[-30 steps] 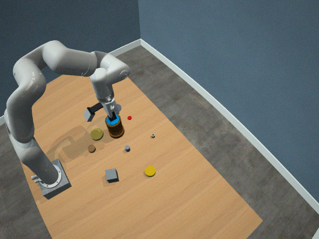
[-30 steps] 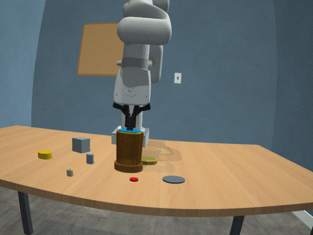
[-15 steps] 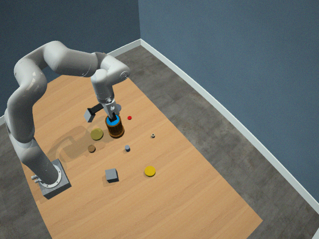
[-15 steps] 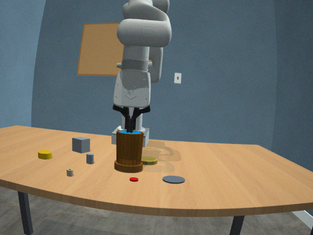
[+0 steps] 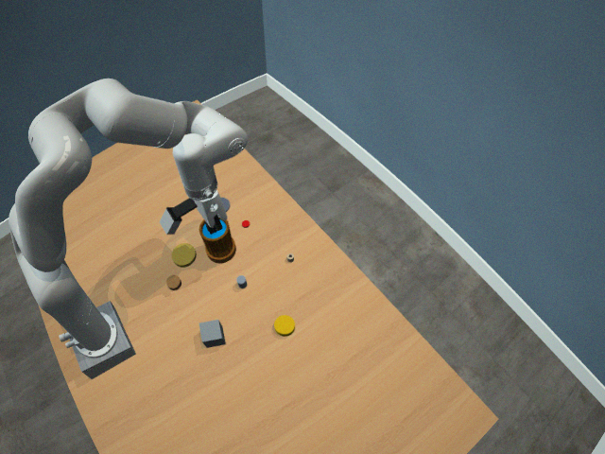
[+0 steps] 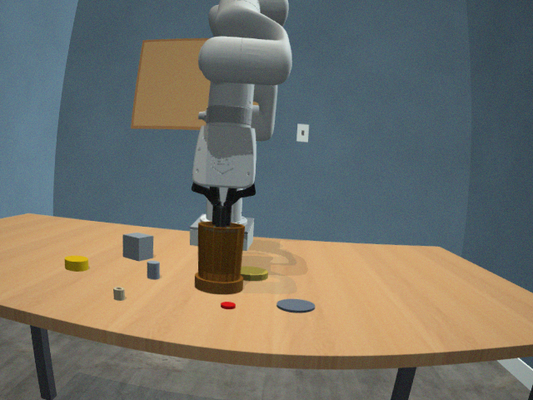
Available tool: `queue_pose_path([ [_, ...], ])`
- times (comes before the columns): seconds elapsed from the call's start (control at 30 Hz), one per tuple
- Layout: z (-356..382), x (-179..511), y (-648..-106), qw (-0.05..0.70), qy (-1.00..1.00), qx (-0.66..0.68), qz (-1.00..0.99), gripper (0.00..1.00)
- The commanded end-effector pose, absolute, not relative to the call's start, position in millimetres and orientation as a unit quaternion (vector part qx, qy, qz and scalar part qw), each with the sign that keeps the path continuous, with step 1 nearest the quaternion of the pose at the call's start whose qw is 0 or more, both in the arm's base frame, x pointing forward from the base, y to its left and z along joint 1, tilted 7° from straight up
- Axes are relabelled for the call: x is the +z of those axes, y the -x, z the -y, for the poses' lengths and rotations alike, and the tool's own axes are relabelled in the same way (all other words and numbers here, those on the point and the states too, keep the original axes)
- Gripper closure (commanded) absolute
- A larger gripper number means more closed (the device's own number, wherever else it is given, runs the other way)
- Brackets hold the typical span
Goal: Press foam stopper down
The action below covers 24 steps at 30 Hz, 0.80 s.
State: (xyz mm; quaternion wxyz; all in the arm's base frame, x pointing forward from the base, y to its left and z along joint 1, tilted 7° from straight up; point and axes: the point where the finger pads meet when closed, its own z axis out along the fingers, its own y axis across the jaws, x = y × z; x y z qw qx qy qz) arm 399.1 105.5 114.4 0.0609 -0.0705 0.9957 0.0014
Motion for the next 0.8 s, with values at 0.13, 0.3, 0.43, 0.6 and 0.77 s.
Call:
queue_pose_path([
  [0.13, -105.7, 112.4, -400.1, 0.062, 0.070, 0.002, -0.996, 1.00],
  [0.3, -105.7, 111.6, -400.2, 0.062, 0.070, 0.002, -0.996, 1.00],
  [0.43, -105.7, 111.5, -400.2, 0.062, 0.070, 0.002, -0.996, 1.00],
  [0.6, -105.7, 111.4, -400.2, 0.062, 0.070, 0.002, -0.996, 1.00],
  [0.77, -105.7, 111.4, -400.2, 0.062, 0.070, 0.002, -0.996, 1.00],
])
